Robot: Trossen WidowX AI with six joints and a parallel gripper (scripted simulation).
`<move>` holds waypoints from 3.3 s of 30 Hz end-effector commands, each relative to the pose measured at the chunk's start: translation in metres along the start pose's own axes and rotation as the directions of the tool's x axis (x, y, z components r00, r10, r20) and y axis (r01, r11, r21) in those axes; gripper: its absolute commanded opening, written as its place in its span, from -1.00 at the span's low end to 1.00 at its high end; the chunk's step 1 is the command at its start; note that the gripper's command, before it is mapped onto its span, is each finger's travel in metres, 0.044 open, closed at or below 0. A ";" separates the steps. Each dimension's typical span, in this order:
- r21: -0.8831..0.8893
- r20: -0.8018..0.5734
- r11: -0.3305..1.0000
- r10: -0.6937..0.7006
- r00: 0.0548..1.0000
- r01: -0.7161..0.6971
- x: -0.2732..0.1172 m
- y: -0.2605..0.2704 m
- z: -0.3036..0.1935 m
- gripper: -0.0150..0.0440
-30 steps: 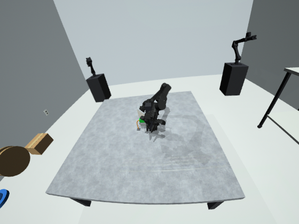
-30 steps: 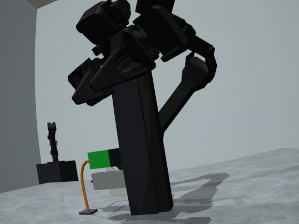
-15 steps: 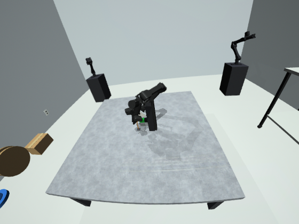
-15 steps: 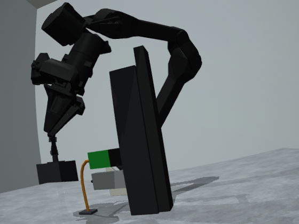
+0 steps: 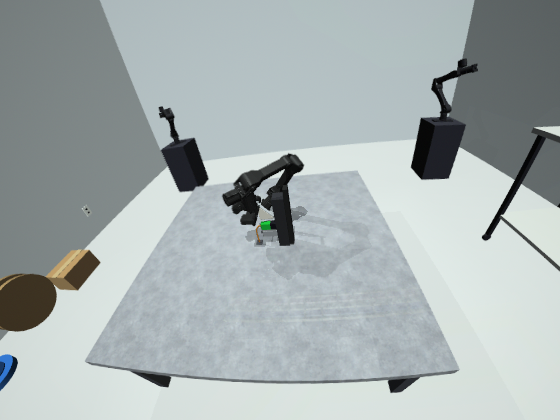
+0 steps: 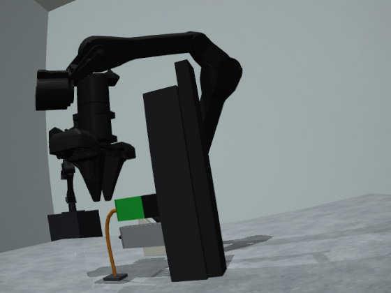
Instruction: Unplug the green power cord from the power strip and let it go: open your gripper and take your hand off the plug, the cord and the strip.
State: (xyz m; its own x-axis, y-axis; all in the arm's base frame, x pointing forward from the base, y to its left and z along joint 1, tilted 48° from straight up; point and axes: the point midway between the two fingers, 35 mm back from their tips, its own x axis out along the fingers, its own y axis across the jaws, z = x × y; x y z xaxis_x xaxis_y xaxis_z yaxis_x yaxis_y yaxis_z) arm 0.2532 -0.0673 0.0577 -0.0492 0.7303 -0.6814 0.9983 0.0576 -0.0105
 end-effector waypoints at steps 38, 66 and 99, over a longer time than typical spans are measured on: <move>0.002 -0.012 1.000 0.001 1.000 -0.001 0.011 -0.001 -0.041 0.05; -0.005 -0.007 1.000 0.000 1.000 0.000 0.009 0.001 -0.025 -0.49; 0.002 -0.011 1.000 0.001 1.000 -0.001 0.011 0.000 0.000 0.22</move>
State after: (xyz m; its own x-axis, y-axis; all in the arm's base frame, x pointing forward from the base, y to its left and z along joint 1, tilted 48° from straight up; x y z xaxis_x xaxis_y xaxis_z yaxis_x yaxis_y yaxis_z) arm 0.2540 -0.0613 0.0501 -0.0520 0.7354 -0.6756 0.9979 0.0648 -0.0064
